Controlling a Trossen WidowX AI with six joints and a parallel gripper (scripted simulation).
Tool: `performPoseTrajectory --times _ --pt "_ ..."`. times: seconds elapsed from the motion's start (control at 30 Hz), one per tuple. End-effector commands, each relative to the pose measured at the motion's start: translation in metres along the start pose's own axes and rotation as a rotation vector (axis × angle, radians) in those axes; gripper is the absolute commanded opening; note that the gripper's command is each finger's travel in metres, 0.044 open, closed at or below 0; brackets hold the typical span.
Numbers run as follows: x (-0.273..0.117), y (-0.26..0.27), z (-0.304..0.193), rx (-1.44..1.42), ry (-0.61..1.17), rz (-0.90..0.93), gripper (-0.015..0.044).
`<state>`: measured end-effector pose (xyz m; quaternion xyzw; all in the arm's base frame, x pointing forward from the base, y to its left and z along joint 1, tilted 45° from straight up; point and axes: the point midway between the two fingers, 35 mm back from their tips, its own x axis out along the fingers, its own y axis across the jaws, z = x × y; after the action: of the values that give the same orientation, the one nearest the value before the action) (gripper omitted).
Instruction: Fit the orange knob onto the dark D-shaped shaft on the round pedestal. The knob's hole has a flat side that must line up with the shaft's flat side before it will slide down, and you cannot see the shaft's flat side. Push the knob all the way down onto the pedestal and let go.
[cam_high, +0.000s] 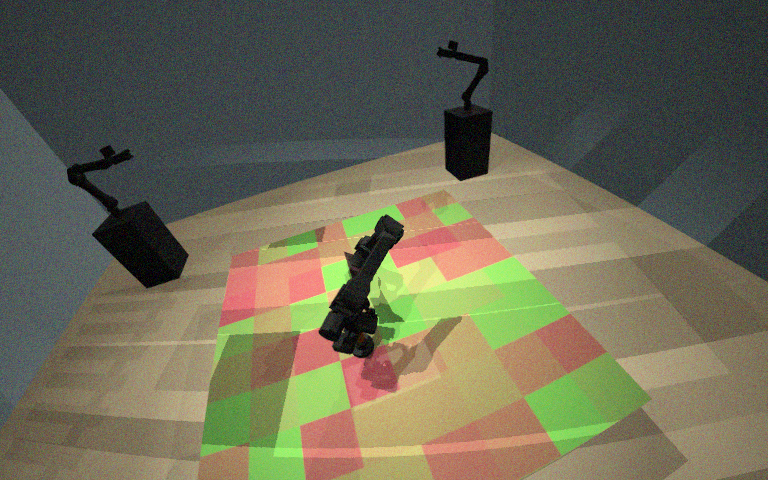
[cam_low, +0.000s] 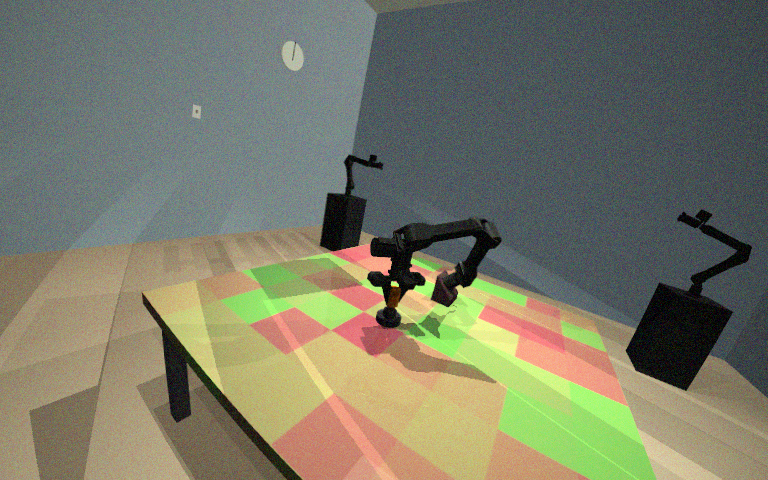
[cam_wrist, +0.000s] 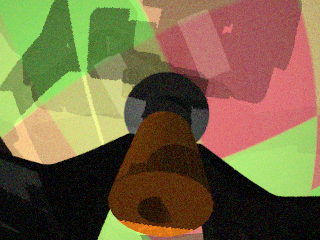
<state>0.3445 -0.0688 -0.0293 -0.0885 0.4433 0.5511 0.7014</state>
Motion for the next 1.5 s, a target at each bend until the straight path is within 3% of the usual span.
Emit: performPoseTrajectory --times 0.0,1.47 --pt "-0.0031 -0.0001 0.0009 0.0 -0.001 -0.002 0.0" --pt "0.0011 -0.0006 0.0014 -0.053 -0.001 -0.001 0.0"
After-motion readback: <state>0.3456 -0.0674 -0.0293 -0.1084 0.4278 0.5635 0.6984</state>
